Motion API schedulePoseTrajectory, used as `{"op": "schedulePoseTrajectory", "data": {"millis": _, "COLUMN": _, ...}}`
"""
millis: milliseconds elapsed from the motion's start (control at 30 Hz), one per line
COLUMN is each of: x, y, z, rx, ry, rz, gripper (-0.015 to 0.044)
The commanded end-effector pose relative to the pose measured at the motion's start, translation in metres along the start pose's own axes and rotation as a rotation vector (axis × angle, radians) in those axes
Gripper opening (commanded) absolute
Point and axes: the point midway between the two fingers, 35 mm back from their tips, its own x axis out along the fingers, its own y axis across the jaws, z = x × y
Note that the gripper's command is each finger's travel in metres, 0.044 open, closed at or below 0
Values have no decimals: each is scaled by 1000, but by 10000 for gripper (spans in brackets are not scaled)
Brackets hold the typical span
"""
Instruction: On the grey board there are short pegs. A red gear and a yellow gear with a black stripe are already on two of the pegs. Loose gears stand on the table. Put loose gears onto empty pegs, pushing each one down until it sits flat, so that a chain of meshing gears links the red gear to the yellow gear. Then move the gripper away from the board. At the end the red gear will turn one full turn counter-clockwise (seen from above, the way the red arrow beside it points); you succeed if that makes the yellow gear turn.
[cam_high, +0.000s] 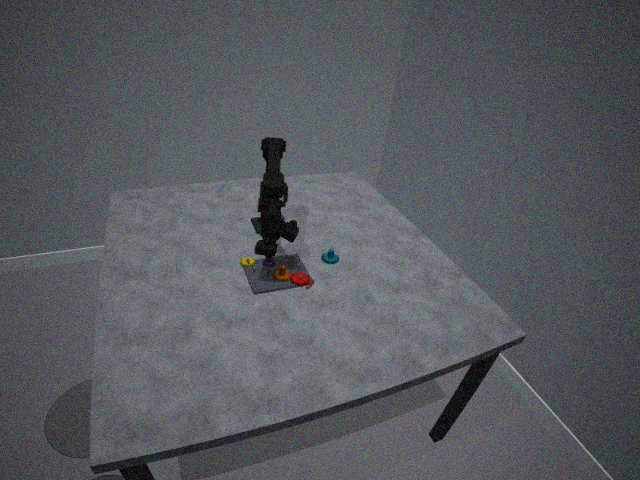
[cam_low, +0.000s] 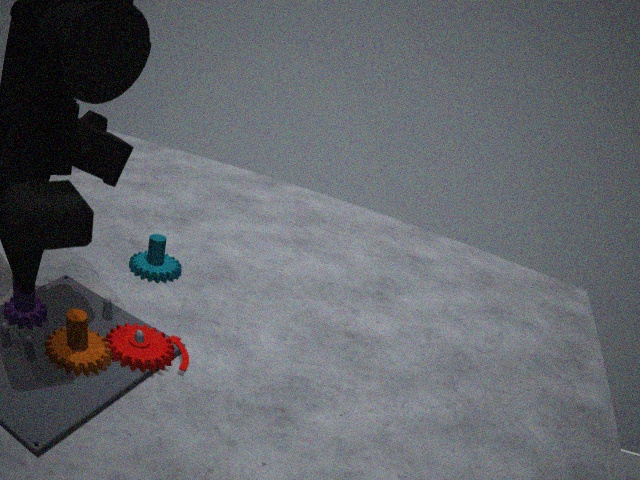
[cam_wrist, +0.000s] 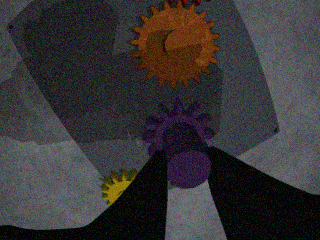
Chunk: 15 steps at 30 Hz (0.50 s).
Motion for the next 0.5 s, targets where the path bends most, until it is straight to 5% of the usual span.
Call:
{"op": "schedulePoseTrajectory", "data": {"millis": 0, "x": 5, "y": 0, "z": 1, "rx": -80, "ry": -5, "rz": 2, "gripper": 0}}
{"op": "schedulePoseTrajectory", "data": {"millis": 467, "x": 24, "y": 0, "z": 1, "rx": -2, "ry": -5, "rz": 2, "gripper": 0}}
